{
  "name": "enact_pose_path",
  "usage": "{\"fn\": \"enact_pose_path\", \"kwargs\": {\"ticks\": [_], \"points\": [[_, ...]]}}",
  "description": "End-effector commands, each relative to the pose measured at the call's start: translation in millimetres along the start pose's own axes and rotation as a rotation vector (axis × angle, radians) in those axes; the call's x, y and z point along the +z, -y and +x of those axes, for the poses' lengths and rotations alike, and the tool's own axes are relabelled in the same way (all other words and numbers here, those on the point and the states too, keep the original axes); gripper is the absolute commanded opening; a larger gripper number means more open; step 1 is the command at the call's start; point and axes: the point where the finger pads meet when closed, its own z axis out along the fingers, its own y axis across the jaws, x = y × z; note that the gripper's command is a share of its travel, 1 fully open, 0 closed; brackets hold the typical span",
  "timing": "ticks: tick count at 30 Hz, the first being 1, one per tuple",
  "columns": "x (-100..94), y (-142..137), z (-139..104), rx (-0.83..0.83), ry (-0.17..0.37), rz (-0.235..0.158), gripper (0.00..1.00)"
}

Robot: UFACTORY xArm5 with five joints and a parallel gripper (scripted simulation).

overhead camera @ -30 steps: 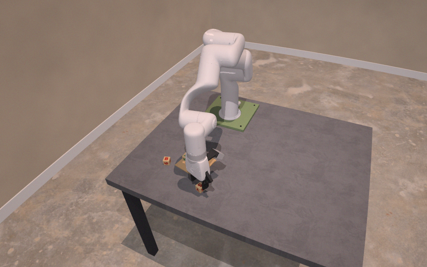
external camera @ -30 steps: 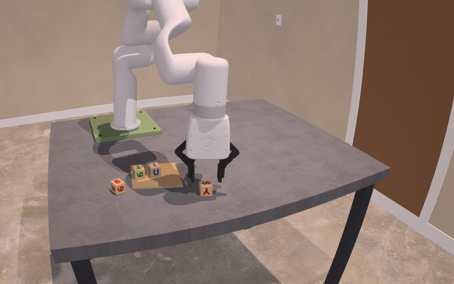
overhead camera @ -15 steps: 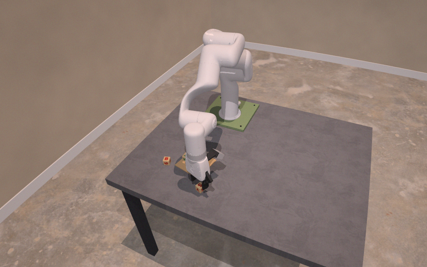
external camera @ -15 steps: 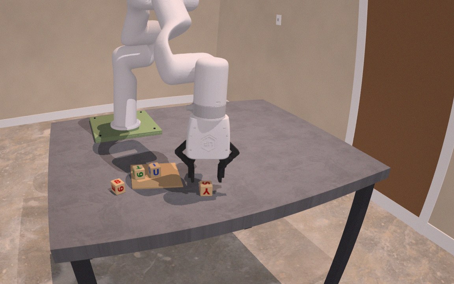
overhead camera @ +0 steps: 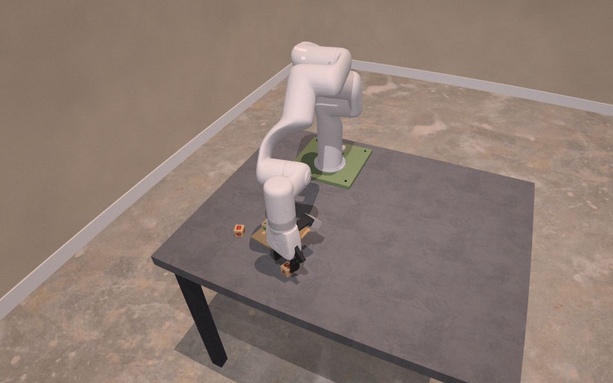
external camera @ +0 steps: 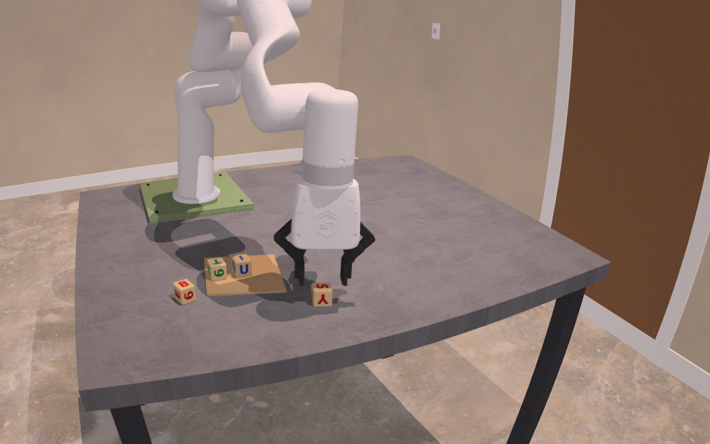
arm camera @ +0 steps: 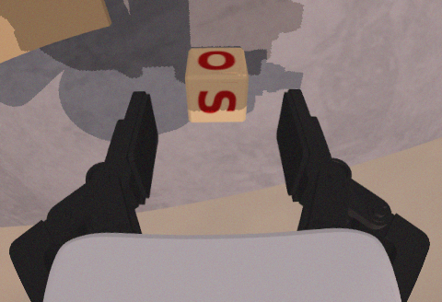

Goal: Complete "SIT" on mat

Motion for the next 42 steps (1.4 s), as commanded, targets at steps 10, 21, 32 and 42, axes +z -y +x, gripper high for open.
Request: {"fn": "enact_pose_path", "kwargs": {"ticks": [10,21,32,42], "points": [[-1.8,-0.7,-1.3,0.0,0.004,-0.002,0.69],[-1.8,-0.7,-1.3,0.0,0.004,-0.002,0.69],[-1.7,-0.7,-1.3,0.0,0.004,-0.002,0.69],[7.0,-0.8,-1.3,0.0,0.004,-0.002,0.69]]}}
